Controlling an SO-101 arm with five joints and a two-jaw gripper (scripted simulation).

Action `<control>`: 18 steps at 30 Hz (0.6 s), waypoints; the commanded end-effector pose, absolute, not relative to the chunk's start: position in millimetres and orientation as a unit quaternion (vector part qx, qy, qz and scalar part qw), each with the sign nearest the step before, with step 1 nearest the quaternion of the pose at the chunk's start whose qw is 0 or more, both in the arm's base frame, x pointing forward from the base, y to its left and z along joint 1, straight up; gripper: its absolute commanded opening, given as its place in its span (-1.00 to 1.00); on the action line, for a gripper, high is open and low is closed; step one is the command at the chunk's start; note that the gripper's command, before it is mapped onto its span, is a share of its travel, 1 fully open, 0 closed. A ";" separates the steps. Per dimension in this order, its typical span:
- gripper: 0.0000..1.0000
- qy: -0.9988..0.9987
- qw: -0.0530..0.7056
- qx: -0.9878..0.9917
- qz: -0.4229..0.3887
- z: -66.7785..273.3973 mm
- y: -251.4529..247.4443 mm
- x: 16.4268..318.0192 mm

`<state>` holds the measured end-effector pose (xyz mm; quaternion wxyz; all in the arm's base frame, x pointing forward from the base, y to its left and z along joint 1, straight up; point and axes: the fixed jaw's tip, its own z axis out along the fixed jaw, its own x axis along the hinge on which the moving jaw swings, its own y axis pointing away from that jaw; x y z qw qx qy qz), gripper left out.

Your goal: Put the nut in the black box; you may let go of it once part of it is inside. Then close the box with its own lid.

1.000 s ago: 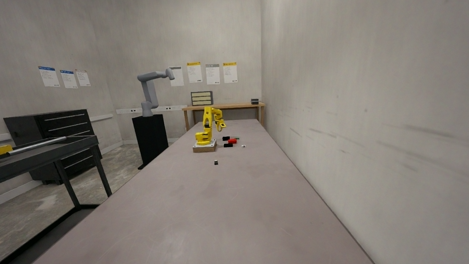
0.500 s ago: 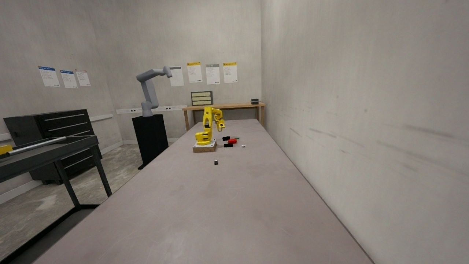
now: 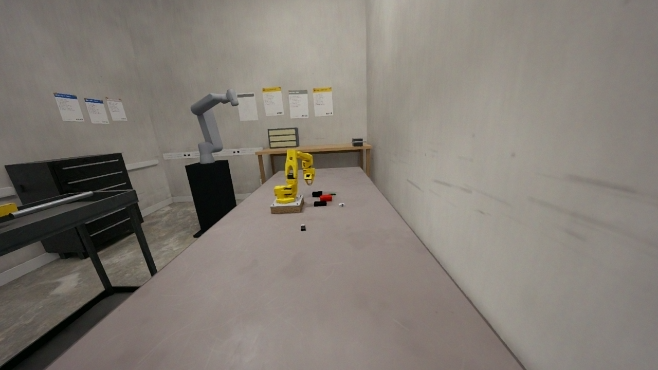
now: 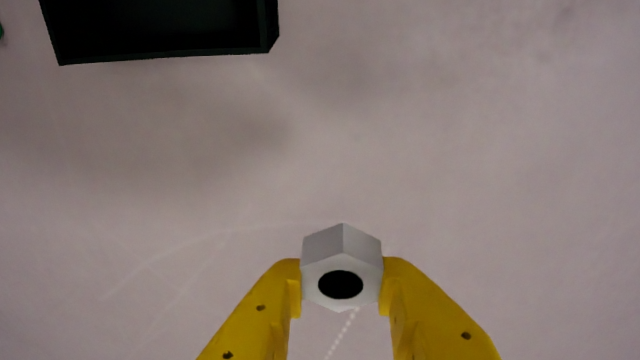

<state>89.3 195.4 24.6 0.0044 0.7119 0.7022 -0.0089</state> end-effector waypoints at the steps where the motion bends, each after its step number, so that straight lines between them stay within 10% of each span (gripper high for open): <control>1: -0.87 0.651 0.000 0.759 0.000 26.9 192.5 92.9; 18: -0.87 0.384 0.000 0.923 0.000 27.2 178.2 100.2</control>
